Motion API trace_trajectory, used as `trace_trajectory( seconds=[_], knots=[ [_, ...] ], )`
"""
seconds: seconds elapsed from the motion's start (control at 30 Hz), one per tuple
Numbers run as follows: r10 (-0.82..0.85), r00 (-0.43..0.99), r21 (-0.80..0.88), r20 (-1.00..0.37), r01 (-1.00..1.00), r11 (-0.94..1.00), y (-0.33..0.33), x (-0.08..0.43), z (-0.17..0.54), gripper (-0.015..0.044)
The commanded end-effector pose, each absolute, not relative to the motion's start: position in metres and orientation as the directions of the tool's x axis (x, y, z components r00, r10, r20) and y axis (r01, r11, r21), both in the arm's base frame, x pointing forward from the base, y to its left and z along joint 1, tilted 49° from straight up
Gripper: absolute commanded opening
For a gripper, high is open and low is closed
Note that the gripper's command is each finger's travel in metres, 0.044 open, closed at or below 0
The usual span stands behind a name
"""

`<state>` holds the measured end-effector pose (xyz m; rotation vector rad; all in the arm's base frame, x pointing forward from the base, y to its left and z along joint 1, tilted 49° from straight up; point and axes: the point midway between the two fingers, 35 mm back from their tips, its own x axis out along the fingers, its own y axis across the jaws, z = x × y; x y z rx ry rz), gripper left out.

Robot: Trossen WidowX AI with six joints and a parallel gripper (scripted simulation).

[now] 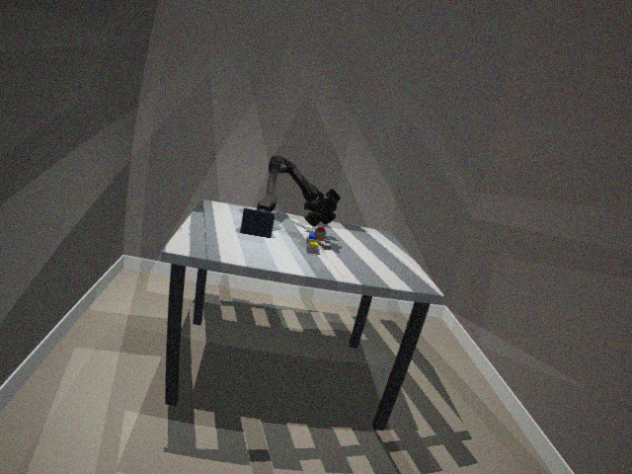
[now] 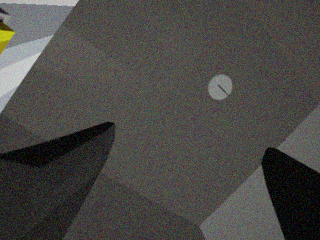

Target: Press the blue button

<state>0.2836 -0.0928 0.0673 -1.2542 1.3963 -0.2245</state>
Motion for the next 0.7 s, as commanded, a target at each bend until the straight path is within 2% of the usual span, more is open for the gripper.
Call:
trace_trajectory(
  seconds=[0.0,0.07,0.13,0.23,0.3,0.43,0.53,0.6,0.67],
  knots=[
    [-0.750,0.256,-0.734,-0.610,-0.539,0.413,-0.094,0.283,0.065,0.0400],
    [-0.688,0.182,-0.638,-0.702,-0.589,0.496,-0.099,0.280,0.051,0.0400],
    [-0.561,0.058,-0.466,-0.826,-0.629,0.622,-0.105,0.271,0.032,0.0400],
    [-0.300,-0.117,-0.174,-0.947,-0.600,0.781,-0.107,0.253,0.012,0.0400],
    [-0.090,-0.201,0.030,-0.976,-0.526,0.850,-0.104,0.243,0.006,0.0400],
    [0.360,-0.230,0.417,-0.904,-0.295,0.860,-0.096,0.233,0.014,0.0400],
    [0.649,-0.107,0.657,-0.754,-0.100,0.747,-0.098,0.239,0.033,0.0400],
    [0.741,-0.018,0.741,-0.671,-0.025,0.671,-0.104,0.244,0.044,0.0400],
    [0.751,-0.006,0.751,-0.660,-0.016,0.660,-0.104,0.245,0.046,0.0400]
  ],
)
